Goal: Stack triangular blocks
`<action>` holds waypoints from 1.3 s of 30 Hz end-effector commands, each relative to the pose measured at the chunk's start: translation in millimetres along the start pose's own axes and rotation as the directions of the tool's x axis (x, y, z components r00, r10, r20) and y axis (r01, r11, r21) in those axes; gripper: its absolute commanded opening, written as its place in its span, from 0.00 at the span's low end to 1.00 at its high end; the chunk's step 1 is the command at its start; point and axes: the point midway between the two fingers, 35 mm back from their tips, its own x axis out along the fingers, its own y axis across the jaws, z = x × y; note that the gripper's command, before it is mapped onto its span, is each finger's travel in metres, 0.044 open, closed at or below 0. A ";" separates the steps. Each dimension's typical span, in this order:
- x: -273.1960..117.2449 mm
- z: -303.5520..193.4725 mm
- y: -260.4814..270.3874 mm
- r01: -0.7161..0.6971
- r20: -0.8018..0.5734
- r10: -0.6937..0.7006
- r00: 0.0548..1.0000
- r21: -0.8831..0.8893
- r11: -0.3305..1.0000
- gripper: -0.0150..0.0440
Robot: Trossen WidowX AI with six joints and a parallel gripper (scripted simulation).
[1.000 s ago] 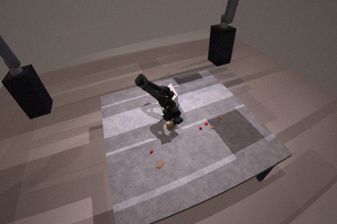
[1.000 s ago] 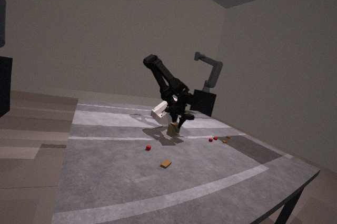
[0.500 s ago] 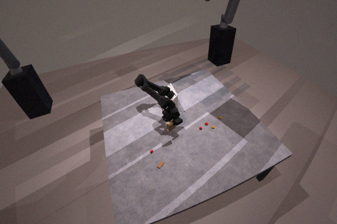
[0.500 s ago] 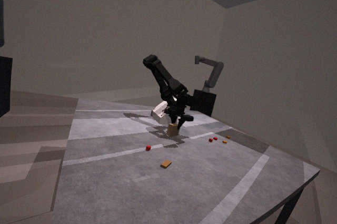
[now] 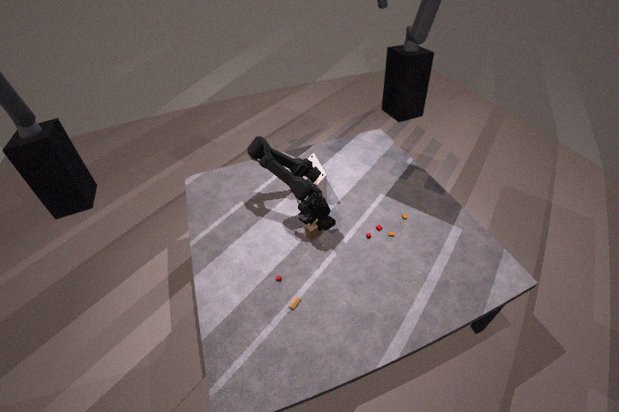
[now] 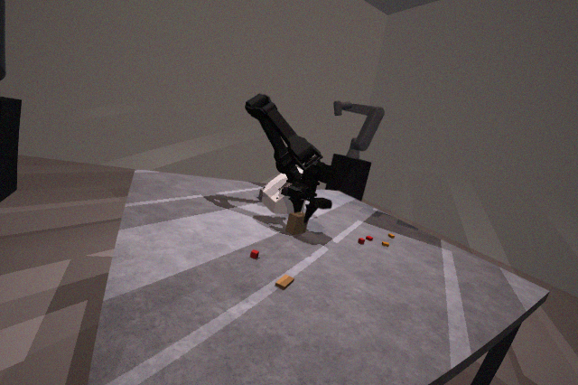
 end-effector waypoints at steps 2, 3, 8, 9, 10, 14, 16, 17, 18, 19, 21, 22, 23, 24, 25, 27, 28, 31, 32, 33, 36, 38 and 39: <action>0.3 0.2 -0.4 0.000 0.003 0.000 1.000 -0.005 1.000 0.25; 0.4 0.2 -0.4 0.000 0.003 0.000 1.000 -0.005 1.000 0.25; 0.9 0.4 -0.5 0.000 0.003 0.000 1.000 -0.006 1.000 0.25; 1.1 0.5 -0.5 0.000 0.003 0.000 1.000 -0.006 1.000 0.25; 1.2 0.5 -0.5 0.000 0.003 0.000 1.000 -0.006 1.000 0.25; 1.8 0.8 -0.5 0.000 0.003 0.000 1.000 -0.006 1.000 0.25; 2.1 0.9 -0.6 0.000 0.003 0.000 1.000 -0.006 1.000 0.25; 2.2 0.9 -0.6 0.000 0.003 0.000 1.000 -0.006 1.000 0.25; 1.8 0.8 -0.4 0.000 0.002 0.000 1.000 -0.004 1.000 0.25; 1.4 0.7 -0.3 -0.001 0.001 0.001 1.000 -0.001 1.000 0.25; 1.4 0.7 -0.3 -0.001 0.001 0.001 1.000 -0.001 1.000 0.25; 1.4 0.8 -0.3 -0.001 0.001 0.001 1.000 -0.002 1.000 0.25; 1.5 0.9 -0.4 -0.001 0.002 0.001 1.000 -0.004 1.000 0.25; 1.5 1.0 -0.5 -0.001 0.002 0.001 1.000 -0.006 1.000 0.25; 1.5 1.1 -0.6 0.000 0.002 0.000 1.000 -0.008 1.000 0.25; 1.5 0.7 -0.3 -0.001 0.001 0.001 1.000 -0.001 1.000 0.30; 1.5 0.7 -0.3 -0.001 0.001 0.001 1.000 -0.001 1.000 0.34; 1.5 0.7 -0.3 -0.001 0.001 0.001 1.000 -0.001 1.000 0.48; 1.5 0.7 -0.3 -0.001 0.001 0.001 1.000 -0.001 1.000 0.52; 1.5 0.7 -0.3 -0.001 0.001 0.001 1.000 -0.001 1.000 0.57; 1.5 0.7 -0.3 -0.001 0.001 0.001 1.000 -0.001 1.000 0.70; 1.5 0.7 -0.3 -0.001 0.001 0.001 1.000 -0.001 1.000 0.79; 1.5 0.7 -0.3 -0.001 0.001 0.001 1.000 -0.001 1.000 0.83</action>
